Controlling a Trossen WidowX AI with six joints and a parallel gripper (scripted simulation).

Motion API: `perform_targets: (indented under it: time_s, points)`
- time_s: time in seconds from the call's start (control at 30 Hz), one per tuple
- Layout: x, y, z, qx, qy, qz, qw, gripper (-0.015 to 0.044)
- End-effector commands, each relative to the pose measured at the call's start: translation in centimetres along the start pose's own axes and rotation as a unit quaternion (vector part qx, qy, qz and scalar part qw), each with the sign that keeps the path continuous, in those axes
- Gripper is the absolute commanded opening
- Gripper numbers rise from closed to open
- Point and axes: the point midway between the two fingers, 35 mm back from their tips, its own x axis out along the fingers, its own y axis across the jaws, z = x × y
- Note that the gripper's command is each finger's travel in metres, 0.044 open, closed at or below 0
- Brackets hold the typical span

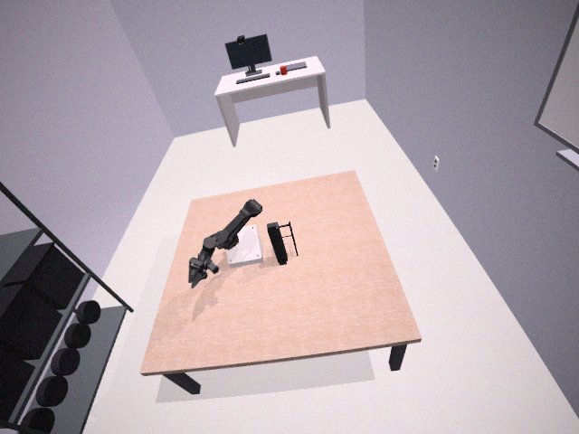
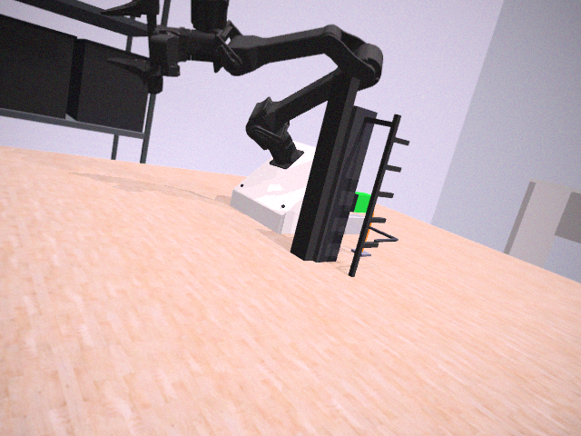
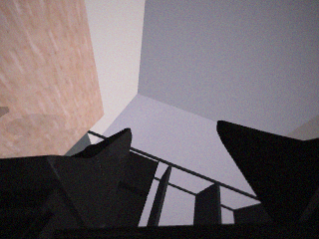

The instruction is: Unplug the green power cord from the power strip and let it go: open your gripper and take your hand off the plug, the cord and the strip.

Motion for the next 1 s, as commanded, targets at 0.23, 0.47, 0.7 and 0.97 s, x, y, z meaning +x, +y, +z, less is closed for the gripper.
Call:
perform_targets:
  time_s: [0.23,0.47,0.7,0.97]
  points:
    - [1.1,0.8,1.4,0.074,-0.033,0.026,0.996,0.019]
    - [2.3,1.8,3.7,0.163,-0.075,0.067,0.981,0.016]
    - [3.1,2.8,6.3,0.24,-0.115,0.113,0.957,0.016]
    - [3.5,3.7,9.9,0.316,-0.158,0.171,0.92,0.016]
